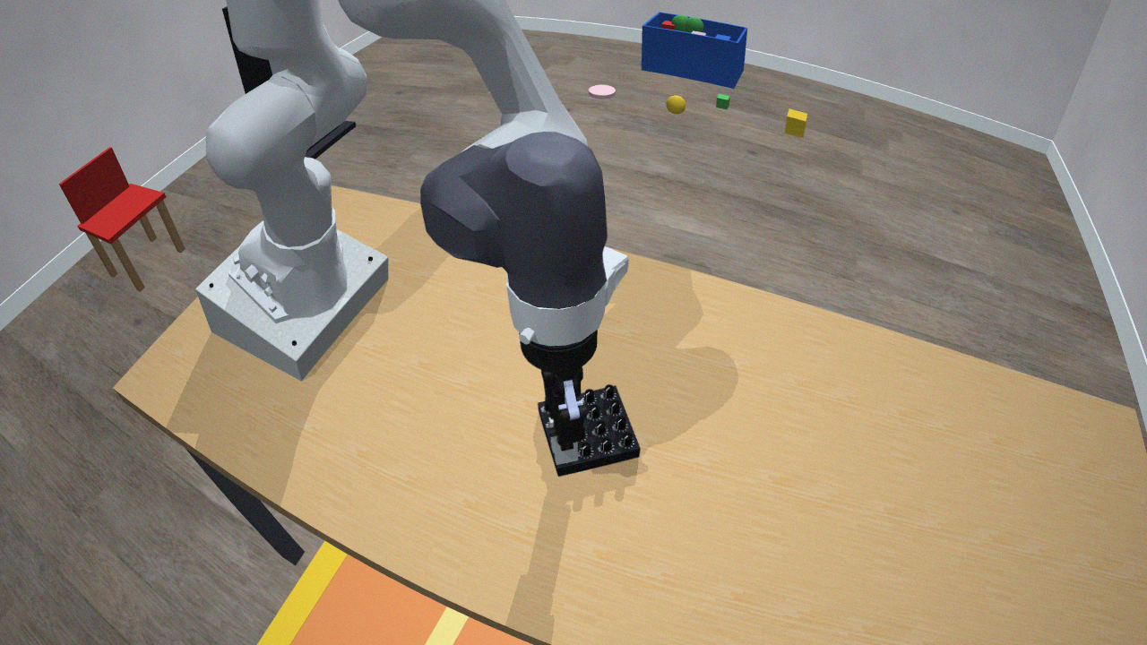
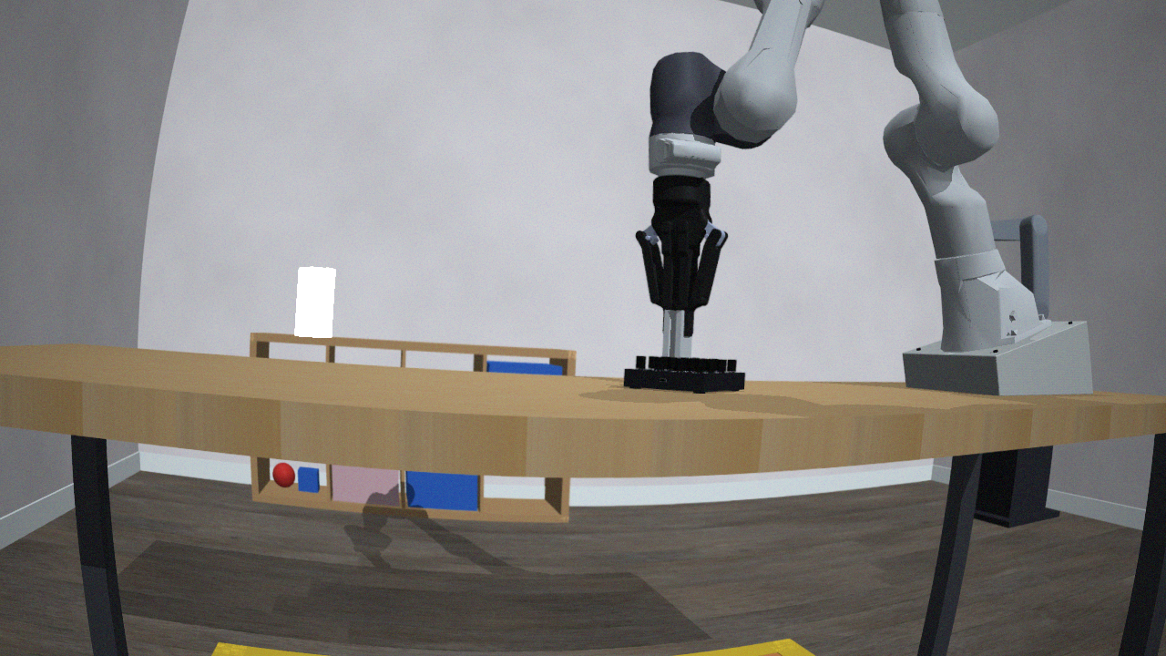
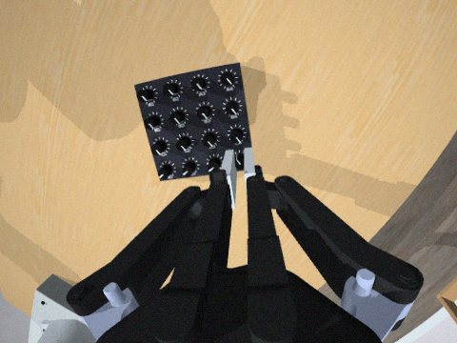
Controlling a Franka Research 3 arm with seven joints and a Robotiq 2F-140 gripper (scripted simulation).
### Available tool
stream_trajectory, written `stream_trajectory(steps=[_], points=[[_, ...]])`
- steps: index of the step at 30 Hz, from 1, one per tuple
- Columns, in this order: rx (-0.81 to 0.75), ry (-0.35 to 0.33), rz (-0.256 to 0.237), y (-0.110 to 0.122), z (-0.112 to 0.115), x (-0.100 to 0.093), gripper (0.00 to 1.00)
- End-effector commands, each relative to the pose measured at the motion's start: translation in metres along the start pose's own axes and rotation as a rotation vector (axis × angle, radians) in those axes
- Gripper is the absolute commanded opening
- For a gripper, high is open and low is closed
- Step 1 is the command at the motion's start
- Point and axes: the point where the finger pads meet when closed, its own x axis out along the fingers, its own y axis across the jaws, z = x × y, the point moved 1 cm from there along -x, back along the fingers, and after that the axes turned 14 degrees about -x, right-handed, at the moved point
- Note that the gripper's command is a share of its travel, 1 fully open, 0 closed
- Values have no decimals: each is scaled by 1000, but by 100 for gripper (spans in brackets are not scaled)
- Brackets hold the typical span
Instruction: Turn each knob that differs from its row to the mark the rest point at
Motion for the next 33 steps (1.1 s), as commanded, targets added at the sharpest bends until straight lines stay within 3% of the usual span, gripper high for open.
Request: stream_trajectory(steps=[1,15,16,33], points=[[-48,6,-3,0,0,0,5],[-48,6,-3,0,0,0,5],[-48,6,-3,0,0,0,12],[-48,6,-3,0,0,0,12]])
